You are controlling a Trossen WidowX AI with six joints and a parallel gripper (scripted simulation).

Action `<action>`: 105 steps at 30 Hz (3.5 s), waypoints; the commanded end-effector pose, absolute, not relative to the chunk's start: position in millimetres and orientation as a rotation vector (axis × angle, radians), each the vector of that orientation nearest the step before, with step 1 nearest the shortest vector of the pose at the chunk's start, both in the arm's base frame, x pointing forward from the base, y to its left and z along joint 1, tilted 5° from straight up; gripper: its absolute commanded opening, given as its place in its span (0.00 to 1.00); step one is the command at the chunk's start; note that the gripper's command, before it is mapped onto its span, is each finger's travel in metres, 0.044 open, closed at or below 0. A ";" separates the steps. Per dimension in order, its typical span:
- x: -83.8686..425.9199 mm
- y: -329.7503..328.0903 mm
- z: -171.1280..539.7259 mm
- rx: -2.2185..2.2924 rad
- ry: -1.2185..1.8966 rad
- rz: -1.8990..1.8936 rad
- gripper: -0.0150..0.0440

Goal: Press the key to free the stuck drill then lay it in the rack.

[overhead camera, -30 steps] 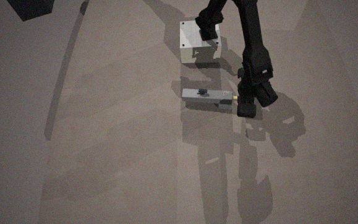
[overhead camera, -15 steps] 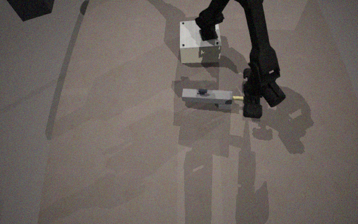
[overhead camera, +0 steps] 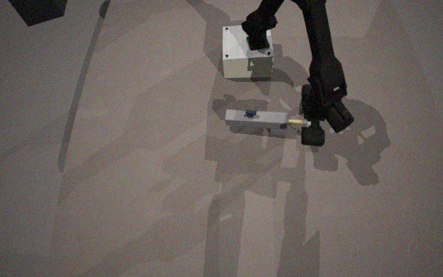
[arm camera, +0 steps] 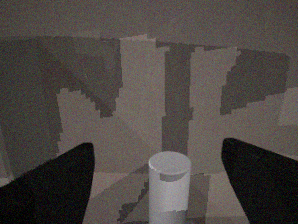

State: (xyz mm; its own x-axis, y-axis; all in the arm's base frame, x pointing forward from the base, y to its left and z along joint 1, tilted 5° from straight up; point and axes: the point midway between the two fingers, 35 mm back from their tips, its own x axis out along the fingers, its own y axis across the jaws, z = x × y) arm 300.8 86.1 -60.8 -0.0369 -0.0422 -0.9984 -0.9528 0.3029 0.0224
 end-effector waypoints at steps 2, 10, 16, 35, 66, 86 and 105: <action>300.0 83.1 -62.0 -0.997 1.391 0.980 0.97; 299.2 79.2 -63.2 -0.997 1.391 0.980 1.00; 298.4 76.3 -64.3 -0.997 1.392 0.980 1.00; 297.2 71.8 -65.9 -0.995 1.394 0.977 0.78; 295.7 72.1 -62.1 -0.997 1.392 0.980 0.25; 303.8 92.6 -61.8 -0.996 1.390 0.981 0.25; 311.5 119.2 -60.6 -0.994 1.388 0.982 0.25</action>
